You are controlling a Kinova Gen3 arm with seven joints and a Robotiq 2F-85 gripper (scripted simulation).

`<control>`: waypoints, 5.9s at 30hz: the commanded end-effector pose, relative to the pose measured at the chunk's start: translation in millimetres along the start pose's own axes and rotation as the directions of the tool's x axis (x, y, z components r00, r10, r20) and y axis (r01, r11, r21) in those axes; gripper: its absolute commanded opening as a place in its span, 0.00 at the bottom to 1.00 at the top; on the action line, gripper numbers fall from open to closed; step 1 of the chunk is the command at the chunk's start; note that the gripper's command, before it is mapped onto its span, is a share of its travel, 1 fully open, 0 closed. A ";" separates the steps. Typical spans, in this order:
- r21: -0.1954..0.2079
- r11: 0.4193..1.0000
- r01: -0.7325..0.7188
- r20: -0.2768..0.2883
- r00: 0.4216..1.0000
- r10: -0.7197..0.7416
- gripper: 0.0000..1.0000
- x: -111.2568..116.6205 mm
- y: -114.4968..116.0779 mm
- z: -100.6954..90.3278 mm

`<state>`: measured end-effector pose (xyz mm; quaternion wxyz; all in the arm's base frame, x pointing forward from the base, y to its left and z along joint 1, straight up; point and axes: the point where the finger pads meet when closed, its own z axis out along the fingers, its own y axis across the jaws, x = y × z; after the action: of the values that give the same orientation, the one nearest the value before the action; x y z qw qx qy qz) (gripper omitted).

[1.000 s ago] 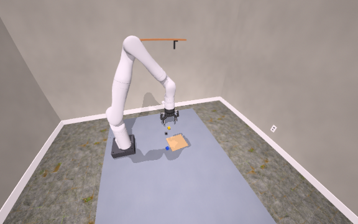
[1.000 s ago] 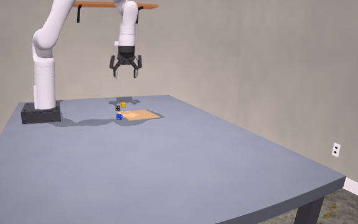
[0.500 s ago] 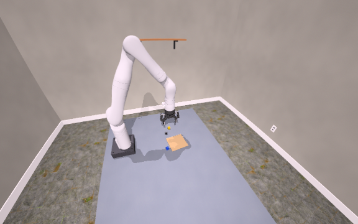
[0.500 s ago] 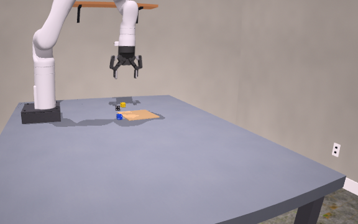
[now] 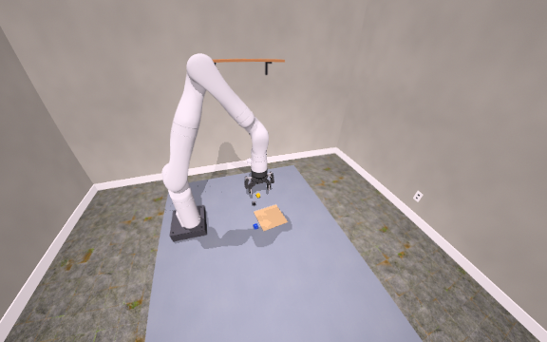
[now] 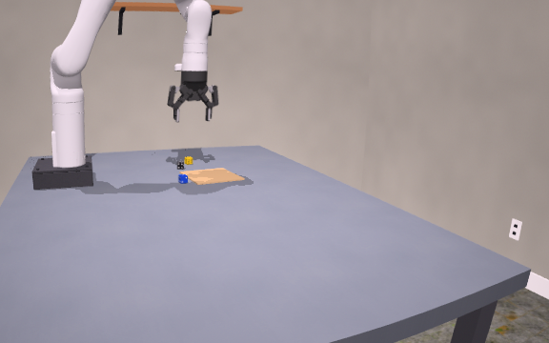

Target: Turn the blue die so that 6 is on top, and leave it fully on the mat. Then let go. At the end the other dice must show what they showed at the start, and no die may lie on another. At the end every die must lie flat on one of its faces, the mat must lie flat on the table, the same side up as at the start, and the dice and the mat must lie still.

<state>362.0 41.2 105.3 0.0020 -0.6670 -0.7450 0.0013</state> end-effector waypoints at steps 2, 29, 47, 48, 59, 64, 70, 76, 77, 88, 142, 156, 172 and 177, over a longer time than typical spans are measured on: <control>-0.002 1.000 -0.002 0.000 1.000 0.002 1.00 -0.7 0.4 -0.6; -0.002 1.000 0.021 0.000 1.000 -0.021 1.00 -44.1 -17.9 1.7; -0.002 0.999 0.032 0.000 1.000 -0.032 1.00 -62.7 -28.2 2.8; -0.002 0.999 0.032 0.000 1.000 -0.032 1.00 -62.7 -28.2 2.8; -0.002 0.999 0.037 0.000 0.999 -0.037 1.00 -70.8 -33.2 3.2; -0.002 0.999 0.041 0.000 0.999 -0.041 1.00 -77.9 -37.9 3.7; -0.002 0.999 0.041 0.000 0.999 -0.041 1.00 -77.9 -37.9 3.7; -0.002 0.999 0.045 0.000 0.999 -0.045 1.00 -84.0 -42.1 4.0; -0.002 0.999 0.049 0.000 0.999 -0.049 1.00 -89.0 -45.8 4.3; -0.002 0.999 0.051 0.000 0.999 -0.051 1.00 -93.1 -48.9 4.6; 0.012 0.999 -0.049 -0.007 0.999 0.049 1.00 -99.8 -58.9 8.6; 0.048 0.945 -0.323 -0.011 0.946 0.323 1.00 -96.4 -67.3 17.1; 0.095 0.633 -0.768 0.031 0.638 0.770 1.00 -90.8 -79.1 30.9; 0.098 0.432 -0.897 0.058 0.438 0.897 1.00 -89.0 -82.1 36.0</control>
<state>292.5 -58.2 73.1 0.0415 -0.9537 -0.2957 0.0349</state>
